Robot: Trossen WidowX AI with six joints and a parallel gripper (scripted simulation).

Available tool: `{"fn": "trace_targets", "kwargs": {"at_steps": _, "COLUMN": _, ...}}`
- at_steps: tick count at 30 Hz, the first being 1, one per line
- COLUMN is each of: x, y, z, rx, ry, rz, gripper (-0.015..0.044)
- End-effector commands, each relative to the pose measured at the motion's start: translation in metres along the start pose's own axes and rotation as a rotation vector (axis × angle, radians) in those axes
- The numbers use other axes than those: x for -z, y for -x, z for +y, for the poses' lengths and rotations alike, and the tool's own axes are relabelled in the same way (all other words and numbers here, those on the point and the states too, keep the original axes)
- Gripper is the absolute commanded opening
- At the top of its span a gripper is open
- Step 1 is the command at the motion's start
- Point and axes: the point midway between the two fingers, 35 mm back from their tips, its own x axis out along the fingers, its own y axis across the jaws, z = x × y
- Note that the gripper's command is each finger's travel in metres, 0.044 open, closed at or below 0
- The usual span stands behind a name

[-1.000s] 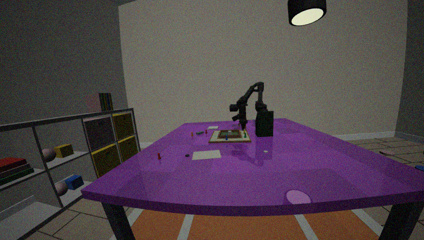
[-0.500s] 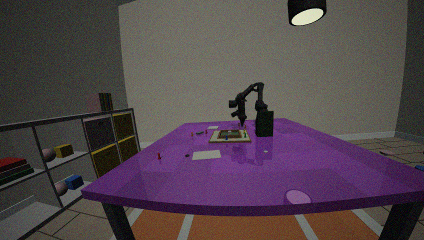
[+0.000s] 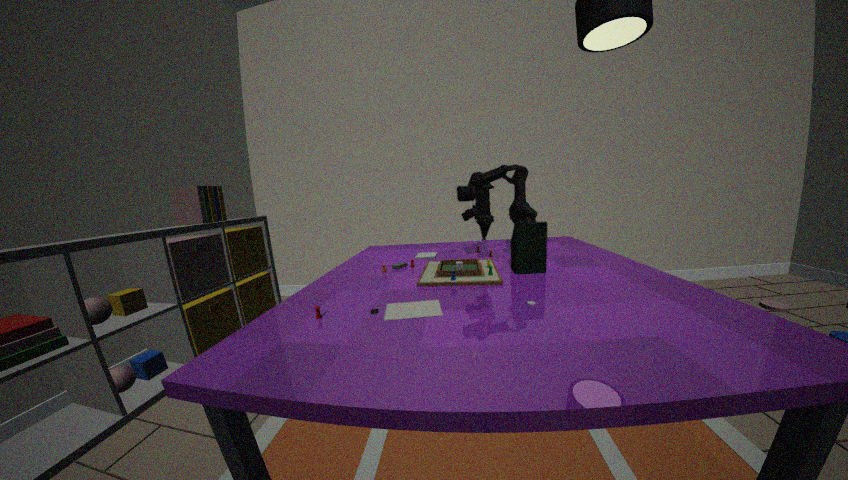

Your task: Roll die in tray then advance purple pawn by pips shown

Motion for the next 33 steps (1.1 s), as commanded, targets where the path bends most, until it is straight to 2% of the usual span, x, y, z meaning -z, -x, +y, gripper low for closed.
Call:
{"fn": "trace_targets", "kwargs": {"at_steps": 1, "x": 0.003, "y": 0.020, "z": -0.003, "rx": 0.012, "ry": -0.006, "rz": -0.001, "gripper": 0.0000}}
{"fn": "trace_targets", "kwargs": {"at_steps": 5, "x": 0.006, "y": 0.034, "z": -0.007, "rx": 0.028, "ry": -0.009, "rz": -0.002, "gripper": 0.0000}}
{"fn": "trace_targets", "kwargs": {"at_steps": 12, "x": 0.000, "y": 0.034, "z": -0.006, "rx": 0.023, "ry": -0.014, "rz": 0.002, "gripper": 0.0000}}
{"fn": "trace_targets", "kwargs": {"at_steps": 33, "x": -0.109, "y": 0.001, "z": -0.002, "rx": 0.000, "ry": -0.021, "rz": 0.007, "gripper": 0.0000}}
